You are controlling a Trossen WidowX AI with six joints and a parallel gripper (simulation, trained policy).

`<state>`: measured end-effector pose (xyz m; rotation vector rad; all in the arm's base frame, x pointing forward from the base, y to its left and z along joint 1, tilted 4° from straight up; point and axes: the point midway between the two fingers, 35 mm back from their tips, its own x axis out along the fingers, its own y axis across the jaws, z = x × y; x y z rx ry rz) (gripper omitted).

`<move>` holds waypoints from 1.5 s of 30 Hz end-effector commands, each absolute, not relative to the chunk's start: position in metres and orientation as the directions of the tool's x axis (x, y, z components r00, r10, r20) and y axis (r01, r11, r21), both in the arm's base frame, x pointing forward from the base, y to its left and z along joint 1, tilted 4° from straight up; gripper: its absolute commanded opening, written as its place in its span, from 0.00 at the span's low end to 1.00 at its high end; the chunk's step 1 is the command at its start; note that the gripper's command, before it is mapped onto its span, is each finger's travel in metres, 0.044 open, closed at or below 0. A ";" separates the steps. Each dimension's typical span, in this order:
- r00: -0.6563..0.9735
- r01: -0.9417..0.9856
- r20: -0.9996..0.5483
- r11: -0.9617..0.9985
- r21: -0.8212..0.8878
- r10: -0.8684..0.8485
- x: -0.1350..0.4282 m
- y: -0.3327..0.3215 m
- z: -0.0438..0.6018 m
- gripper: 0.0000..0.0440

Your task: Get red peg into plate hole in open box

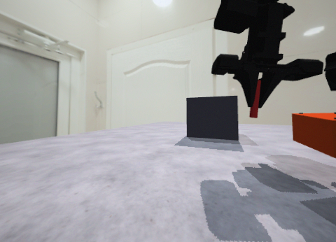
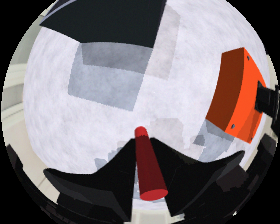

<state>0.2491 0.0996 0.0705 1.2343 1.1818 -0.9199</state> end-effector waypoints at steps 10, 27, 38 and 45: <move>0.275 0.946 -0.960 0.165 0.278 0.041 0.271 0.066 0.125 0.00; 0.265 0.955 -0.963 0.152 0.255 -0.049 0.280 0.008 0.146 0.00; 0.231 0.966 -0.970 0.140 0.219 -0.078 0.284 -0.022 0.144 0.00; 0.210 0.971 -0.974 0.137 0.198 -0.084 0.287 -0.039 0.141 0.00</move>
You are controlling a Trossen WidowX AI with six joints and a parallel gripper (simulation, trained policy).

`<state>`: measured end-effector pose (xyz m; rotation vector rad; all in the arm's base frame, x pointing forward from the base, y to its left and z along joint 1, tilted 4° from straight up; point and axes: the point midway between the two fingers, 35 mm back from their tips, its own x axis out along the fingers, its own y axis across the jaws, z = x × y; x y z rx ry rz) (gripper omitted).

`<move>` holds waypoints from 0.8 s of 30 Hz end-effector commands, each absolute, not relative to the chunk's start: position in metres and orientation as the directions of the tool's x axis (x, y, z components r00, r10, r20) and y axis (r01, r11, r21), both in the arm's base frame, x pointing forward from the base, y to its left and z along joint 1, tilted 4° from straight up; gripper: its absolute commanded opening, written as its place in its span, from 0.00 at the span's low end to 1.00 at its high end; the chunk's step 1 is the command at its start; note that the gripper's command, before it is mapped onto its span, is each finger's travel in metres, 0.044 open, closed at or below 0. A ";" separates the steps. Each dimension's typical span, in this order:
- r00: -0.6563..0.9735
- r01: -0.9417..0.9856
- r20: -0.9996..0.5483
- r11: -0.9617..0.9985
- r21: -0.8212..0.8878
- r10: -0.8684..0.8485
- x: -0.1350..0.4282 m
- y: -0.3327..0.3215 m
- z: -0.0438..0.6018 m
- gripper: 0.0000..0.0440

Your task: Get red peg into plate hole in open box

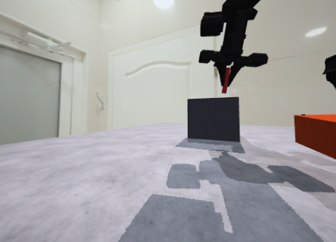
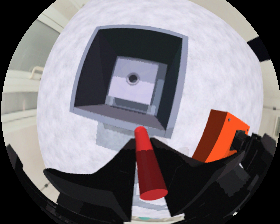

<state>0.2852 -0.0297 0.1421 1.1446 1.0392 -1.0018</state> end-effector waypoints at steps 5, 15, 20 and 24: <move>0.197 0.973 -0.977 0.137 0.185 -0.083 0.290 -0.049 0.137 0.00; 0.173 0.977 -0.981 0.139 0.161 -0.084 0.297 -0.069 0.123 0.00; 0.161 0.979 -0.984 0.141 0.149 -0.081 0.300 -0.078 0.113 0.00; 0.156 0.979 -0.985 0.142 0.144 -0.078 0.302 -0.083 0.103 0.00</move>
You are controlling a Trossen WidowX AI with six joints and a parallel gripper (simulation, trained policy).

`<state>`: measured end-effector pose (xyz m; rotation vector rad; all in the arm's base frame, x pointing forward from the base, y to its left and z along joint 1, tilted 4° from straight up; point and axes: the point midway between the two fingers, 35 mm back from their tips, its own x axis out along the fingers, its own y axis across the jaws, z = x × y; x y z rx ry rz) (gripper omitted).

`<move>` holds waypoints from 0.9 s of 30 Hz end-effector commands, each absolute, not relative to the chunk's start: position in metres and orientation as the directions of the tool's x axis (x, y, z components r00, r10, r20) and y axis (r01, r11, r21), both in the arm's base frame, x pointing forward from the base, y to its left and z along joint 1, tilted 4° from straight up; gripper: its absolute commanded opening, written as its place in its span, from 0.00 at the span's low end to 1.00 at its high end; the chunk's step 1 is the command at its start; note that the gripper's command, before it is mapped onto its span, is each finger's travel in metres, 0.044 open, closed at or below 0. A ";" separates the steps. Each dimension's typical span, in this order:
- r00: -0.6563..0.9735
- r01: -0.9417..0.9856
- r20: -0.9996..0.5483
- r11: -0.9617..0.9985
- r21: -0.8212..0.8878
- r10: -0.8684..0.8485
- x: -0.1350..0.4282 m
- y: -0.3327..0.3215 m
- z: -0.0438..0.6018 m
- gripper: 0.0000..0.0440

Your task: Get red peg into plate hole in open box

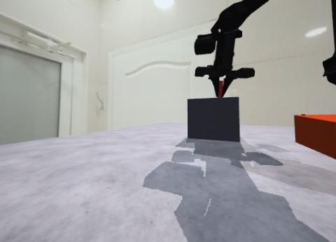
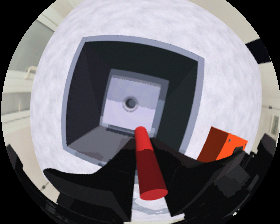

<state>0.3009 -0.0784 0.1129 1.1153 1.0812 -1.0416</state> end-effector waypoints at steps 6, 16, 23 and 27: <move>0.153 0.979 -0.986 0.147 0.142 -0.071 0.307 -0.089 0.090 0.00; 0.160 0.974 -0.985 0.173 0.148 -0.061 0.318 -0.099 0.072 0.00; 0.151 0.969 -0.987 0.204 0.138 -0.051 0.324 -0.102 0.055 0.00; 0.143 0.967 -0.988 0.221 0.129 -0.052 0.326 -0.104 0.047 0.00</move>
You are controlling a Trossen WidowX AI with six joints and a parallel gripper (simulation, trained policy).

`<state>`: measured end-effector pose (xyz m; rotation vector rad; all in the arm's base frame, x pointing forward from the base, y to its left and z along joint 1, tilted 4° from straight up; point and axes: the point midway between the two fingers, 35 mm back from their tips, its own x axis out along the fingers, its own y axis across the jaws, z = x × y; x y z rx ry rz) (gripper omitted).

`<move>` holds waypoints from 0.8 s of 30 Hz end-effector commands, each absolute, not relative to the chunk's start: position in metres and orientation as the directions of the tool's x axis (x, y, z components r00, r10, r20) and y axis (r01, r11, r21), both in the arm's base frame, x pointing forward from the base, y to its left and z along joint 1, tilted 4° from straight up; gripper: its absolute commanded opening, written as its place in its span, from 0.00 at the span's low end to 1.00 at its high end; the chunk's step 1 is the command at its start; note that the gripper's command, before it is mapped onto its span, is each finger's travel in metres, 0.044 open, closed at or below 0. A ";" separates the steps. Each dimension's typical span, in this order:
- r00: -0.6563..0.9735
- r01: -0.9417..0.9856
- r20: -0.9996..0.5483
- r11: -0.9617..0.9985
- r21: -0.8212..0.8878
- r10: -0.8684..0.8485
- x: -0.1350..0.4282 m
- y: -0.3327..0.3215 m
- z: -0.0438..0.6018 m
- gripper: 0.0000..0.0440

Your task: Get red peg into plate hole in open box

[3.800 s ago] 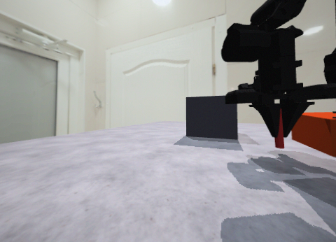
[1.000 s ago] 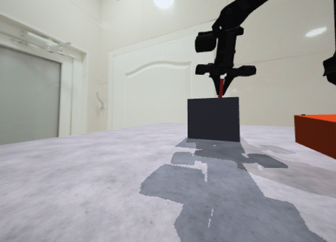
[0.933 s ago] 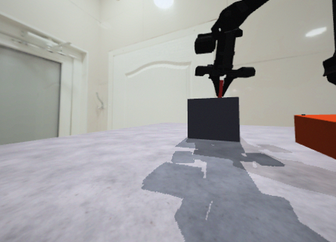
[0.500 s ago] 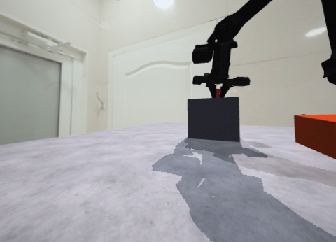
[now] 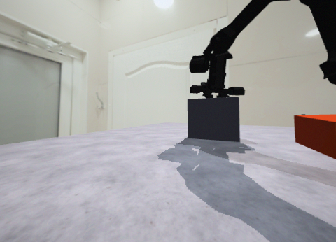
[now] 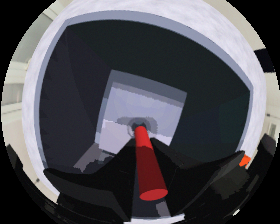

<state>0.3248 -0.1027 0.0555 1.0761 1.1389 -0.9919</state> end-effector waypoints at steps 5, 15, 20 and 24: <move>0.125 0.964 -0.991 0.241 0.108 -0.055 0.328 -0.106 0.040 0.07; 0.092 0.961 -0.996 0.264 0.084 -0.018 0.330 -0.106 0.038 0.30; 0.100 0.961 -0.994 0.255 0.105 0.031 0.332 -0.110 0.047 0.42; 0.113 0.961 -0.991 0.246 0.127 0.071 0.335 -0.113 0.055 0.44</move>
